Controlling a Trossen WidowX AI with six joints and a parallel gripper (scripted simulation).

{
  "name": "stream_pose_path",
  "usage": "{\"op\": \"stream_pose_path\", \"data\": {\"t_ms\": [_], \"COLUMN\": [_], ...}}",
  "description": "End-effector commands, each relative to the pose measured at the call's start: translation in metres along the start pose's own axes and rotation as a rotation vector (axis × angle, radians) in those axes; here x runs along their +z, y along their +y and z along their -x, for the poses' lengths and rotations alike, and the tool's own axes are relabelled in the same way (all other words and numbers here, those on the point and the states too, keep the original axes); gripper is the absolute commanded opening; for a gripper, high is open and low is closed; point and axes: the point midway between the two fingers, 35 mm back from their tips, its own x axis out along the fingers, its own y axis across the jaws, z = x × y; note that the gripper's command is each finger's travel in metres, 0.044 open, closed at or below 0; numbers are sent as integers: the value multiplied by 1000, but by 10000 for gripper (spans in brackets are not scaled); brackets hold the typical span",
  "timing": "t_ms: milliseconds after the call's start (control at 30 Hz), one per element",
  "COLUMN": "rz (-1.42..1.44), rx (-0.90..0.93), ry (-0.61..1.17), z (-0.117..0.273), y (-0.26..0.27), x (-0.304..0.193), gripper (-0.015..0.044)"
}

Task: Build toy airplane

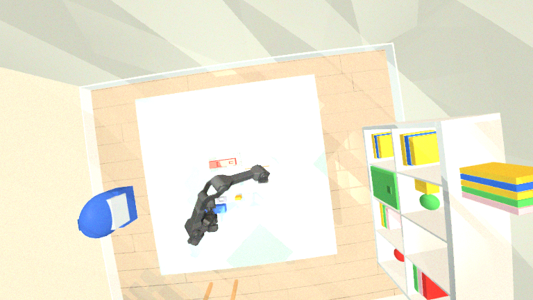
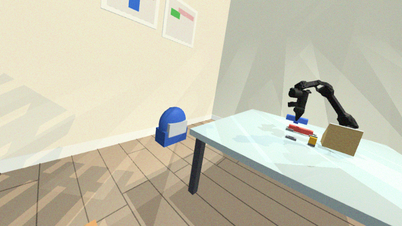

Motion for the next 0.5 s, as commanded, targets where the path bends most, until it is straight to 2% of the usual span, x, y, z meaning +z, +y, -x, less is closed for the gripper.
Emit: {"op": "stream_pose_path", "data": {"t_ms": [0,467], "rz": [-35,-290], "rx": [15,30], "ry": [-4,-1], "z": [6,2], "y": [-5,-51], "x": [3,15], "gripper": [0,0]}}
